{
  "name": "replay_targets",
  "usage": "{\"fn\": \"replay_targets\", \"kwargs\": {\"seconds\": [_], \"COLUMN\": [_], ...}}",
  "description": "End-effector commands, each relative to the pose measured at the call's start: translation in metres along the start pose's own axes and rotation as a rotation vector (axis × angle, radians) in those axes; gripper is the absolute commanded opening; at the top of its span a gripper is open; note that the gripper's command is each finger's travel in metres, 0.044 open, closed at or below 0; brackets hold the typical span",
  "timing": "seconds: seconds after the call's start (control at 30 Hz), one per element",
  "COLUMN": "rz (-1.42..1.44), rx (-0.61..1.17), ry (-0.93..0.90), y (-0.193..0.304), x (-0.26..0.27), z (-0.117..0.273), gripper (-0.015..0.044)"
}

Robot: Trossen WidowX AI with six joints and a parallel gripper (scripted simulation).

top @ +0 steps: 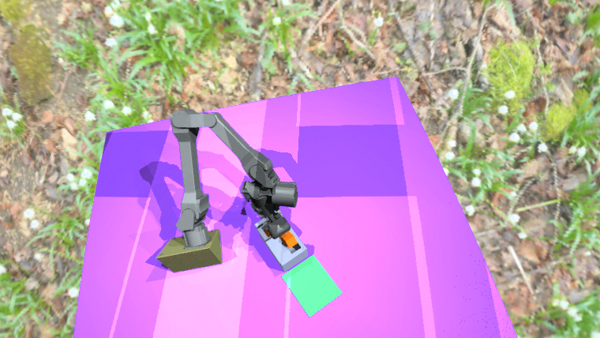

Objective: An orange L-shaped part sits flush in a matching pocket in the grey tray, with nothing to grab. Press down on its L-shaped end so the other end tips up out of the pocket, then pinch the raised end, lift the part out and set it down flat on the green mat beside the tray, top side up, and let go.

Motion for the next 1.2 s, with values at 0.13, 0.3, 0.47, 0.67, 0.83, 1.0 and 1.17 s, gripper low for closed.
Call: {"fn": "replay_targets", "kwargs": {"seconds": [0.13,0.3,0.47,0.67,0.83,1.0,1.17], "rz": [0.003,0.003,0.003,-0.001,-0.001,-0.001,-0.001], "rx": [0.007,0.007,0.006,0.002,0.002,0.002,0.002], "ry": [0.015,0.011,0.008,0.011,0.011,0.011,0.011], "y": [-0.003,0.0,0.001,0.001,0.001,0.001,0.001], "x": [-0.005,-0.01,-0.009,-0.009,-0.009,-0.009,-0.009], "z": [0.033,0.092,0.1,0.096,0.096,0.096,0.096], "gripper": [0.018,0.018,0.018,0.018,0.018,0.018,0.018]}}
Point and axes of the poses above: the point midway between the two fingers, 35 mm back from their tips, its own z axis back along the fingers, its own x axis across the jaws, y = z × x, the point moved 6 cm from there along z, back along the fingers, and after that the axes turned 9 degrees about z, right-handed, at the moved point
